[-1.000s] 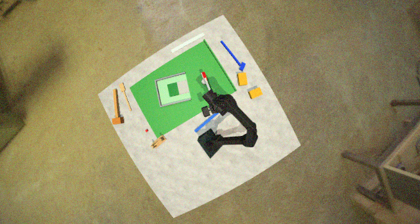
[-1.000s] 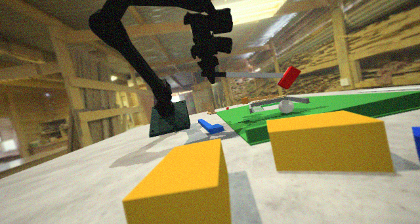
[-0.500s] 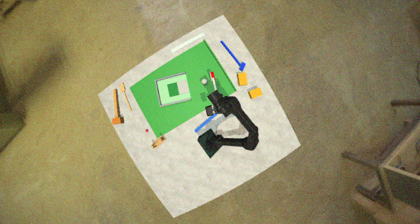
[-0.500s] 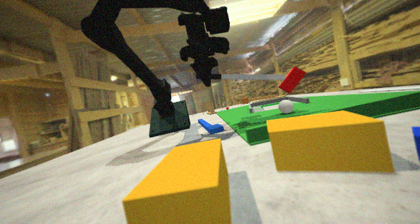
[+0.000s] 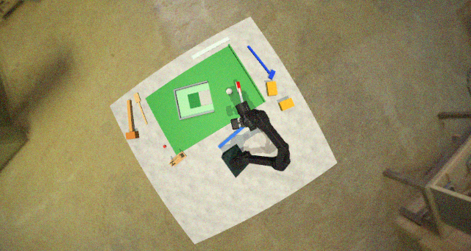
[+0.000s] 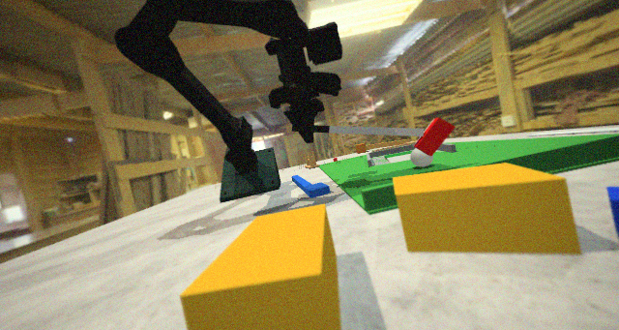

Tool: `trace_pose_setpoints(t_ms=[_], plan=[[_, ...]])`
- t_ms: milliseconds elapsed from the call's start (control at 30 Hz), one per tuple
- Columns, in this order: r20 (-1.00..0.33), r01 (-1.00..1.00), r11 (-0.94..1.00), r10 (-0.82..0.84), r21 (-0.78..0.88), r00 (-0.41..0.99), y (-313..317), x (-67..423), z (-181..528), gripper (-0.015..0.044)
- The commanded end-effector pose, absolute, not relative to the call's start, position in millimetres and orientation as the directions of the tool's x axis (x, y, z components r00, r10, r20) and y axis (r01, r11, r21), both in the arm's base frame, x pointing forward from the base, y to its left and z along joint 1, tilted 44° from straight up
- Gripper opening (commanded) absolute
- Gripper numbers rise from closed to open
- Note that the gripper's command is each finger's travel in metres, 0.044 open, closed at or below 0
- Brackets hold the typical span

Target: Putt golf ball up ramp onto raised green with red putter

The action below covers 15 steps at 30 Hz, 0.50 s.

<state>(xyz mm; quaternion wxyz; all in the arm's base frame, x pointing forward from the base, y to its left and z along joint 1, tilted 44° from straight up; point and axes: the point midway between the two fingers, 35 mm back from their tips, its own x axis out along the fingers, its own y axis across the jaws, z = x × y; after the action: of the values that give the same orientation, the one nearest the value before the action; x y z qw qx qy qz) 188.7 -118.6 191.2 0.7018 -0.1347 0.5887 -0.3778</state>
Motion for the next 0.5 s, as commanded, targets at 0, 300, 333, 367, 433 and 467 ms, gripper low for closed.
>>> trace_pose_setpoints(t_ms=[0,300,333,367,433,467], plan=[[-0.722,0.371,0.677,-0.692,-0.636,0.024,-123,189,187,0.0],[-0.722,0.371,0.676,-0.692,-0.636,0.024,-133,189,177,0.0],[-0.721,0.371,0.676,-0.692,-0.636,0.024,-134,189,176,0.0],[-0.721,0.371,0.676,-0.692,-0.636,0.024,-135,189,175,0.0],[-0.721,0.371,0.676,-0.693,-0.637,0.024,-138,189,173,0.0],[-0.721,0.371,0.675,-0.693,-0.637,0.024,-139,189,172,0.0]])
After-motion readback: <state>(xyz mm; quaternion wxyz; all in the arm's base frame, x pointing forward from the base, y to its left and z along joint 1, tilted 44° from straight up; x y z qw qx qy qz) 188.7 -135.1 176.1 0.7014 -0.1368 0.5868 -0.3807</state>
